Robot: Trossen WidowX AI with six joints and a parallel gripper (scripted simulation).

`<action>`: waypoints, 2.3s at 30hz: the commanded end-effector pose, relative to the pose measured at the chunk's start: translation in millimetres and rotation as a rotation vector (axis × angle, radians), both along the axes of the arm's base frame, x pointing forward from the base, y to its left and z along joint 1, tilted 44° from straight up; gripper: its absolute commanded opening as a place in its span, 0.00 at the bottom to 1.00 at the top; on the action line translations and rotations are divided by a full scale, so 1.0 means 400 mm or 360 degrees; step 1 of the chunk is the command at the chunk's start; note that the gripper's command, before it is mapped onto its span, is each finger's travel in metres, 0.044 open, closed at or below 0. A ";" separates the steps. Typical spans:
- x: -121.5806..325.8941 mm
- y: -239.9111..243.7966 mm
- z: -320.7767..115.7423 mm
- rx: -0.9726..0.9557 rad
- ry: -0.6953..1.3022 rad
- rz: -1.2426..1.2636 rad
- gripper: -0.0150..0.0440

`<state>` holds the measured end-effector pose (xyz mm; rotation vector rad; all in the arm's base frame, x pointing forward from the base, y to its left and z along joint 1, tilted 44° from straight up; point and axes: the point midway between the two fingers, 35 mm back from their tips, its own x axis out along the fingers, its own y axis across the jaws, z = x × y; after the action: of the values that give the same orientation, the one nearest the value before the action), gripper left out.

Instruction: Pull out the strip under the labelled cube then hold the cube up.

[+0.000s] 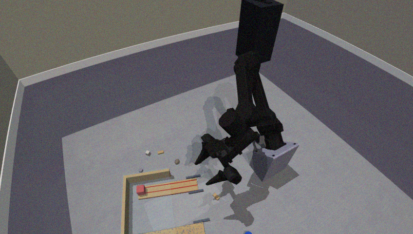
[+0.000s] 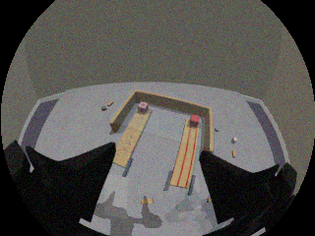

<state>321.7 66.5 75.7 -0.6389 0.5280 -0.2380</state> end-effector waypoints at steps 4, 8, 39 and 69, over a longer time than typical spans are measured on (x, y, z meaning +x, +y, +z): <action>-0.012 -0.037 -0.025 -0.0131 0.0077 -0.0019 0.93; -0.012 -0.037 -0.025 -0.0131 0.0077 -0.0019 0.93; 0.256 0.002 -0.310 0.0207 0.0788 -0.0921 0.25; 0.263 -0.061 -0.428 0.0170 0.0934 -0.1300 0.25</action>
<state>428.5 47.9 -87.2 -0.3431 1.3429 -0.7945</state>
